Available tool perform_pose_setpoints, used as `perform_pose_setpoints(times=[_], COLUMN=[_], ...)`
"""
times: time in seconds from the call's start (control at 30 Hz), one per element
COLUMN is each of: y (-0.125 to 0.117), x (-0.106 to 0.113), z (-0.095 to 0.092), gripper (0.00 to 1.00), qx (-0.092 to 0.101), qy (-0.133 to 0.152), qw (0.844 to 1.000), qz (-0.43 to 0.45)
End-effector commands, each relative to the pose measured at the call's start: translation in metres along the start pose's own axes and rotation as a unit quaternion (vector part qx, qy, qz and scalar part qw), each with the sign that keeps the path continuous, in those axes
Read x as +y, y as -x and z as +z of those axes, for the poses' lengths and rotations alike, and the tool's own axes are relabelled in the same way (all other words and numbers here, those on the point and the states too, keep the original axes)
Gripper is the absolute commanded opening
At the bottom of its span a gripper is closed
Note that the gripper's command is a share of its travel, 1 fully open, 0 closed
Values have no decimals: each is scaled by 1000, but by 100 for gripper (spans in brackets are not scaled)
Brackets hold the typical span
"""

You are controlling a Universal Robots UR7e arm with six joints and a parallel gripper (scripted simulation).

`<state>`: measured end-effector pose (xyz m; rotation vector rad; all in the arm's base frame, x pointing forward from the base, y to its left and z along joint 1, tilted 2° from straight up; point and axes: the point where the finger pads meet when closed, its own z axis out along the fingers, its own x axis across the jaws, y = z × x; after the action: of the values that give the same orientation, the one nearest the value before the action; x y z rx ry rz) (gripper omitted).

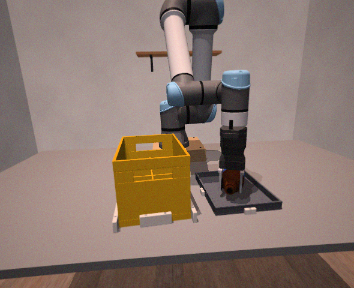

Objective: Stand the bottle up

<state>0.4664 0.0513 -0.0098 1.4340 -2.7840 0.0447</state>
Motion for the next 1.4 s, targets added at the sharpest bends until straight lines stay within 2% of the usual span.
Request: perform_pose_setpoints(times=[0.0,1.27,1.3,1.37], y=[-1,-1,-1,-1], x=[0,0,0,0], z=[1,1,1,1], gripper=[100,100,0,0], qx=[-1,-1,-1,-1], qy=[0,0,0,0], qw=[1000,1000,1000,1000], qz=[1,1,1,1])
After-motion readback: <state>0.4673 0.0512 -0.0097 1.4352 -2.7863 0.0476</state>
